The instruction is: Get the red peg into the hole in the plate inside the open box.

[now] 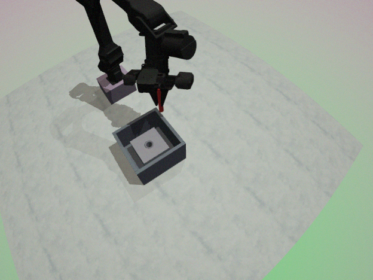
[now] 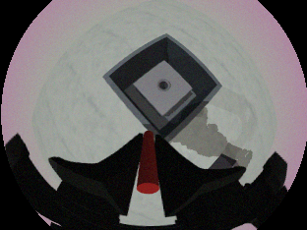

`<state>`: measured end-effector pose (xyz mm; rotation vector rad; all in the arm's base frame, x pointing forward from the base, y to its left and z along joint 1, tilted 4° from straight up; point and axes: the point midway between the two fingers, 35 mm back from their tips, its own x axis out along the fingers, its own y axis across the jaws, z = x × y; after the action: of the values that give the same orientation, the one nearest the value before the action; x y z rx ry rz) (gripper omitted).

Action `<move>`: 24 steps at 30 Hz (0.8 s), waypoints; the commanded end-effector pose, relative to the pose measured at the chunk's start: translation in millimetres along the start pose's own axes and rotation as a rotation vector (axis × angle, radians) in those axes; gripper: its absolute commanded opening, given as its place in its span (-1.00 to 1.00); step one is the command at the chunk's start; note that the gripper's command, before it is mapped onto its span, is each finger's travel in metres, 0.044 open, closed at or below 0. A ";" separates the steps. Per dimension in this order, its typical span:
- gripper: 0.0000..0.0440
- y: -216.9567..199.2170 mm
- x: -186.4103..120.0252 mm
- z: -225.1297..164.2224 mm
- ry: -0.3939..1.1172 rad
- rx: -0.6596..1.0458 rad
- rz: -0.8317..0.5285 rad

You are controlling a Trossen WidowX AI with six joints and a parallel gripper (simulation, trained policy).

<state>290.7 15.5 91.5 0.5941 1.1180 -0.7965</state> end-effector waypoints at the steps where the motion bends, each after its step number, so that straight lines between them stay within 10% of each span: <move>1: -1.00 -1.4 1.7 14.9 0.004 0.014 -0.005; 24: -1.00 -18.8 51.6 80.3 0.063 0.124 -0.030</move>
<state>327.2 -66.2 75.2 0.7015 1.1354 -0.8867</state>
